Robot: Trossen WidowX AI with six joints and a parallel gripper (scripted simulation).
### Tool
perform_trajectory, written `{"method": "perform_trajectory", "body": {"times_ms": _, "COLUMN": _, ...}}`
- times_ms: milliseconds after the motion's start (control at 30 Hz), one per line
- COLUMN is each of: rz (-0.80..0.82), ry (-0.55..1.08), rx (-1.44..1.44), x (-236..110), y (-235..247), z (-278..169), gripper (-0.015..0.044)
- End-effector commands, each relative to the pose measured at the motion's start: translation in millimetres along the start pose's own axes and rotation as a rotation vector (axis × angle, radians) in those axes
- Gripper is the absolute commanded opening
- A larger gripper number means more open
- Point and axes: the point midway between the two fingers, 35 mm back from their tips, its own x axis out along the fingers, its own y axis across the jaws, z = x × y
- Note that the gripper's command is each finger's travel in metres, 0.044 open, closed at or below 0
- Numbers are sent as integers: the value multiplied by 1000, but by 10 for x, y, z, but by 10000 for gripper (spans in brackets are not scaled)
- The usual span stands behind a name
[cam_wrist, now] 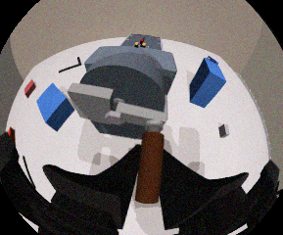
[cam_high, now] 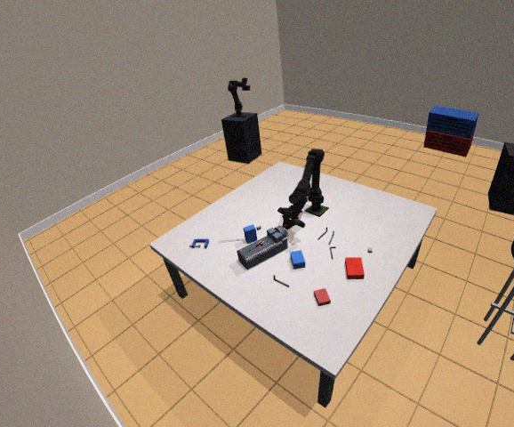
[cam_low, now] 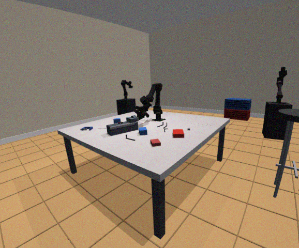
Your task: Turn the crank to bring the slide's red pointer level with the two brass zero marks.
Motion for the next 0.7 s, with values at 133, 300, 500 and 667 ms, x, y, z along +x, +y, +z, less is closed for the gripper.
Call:
{"method": "perform_trajectory", "body": {"times_ms": 133, "rz": -3, "ry": -14, "rx": 3, "x": -94, "y": -7, "z": 87, "gripper": 0}}
{"method": "perform_trajectory", "body": {"times_ms": 300, "rz": -3, "ry": -14, "rx": 3, "x": -120, "y": 3, "z": 111, "gripper": 0}}
{"method": "perform_trajectory", "body": {"times_ms": 500, "rz": -3, "ry": -14, "rx": 3, "x": -147, "y": 20, "z": 137, "gripper": 0}}
{"method": "perform_trajectory", "body": {"times_ms": 667, "rz": -3, "ry": -14, "rx": 4, "x": -166, "y": 36, "z": 156, "gripper": 0}}
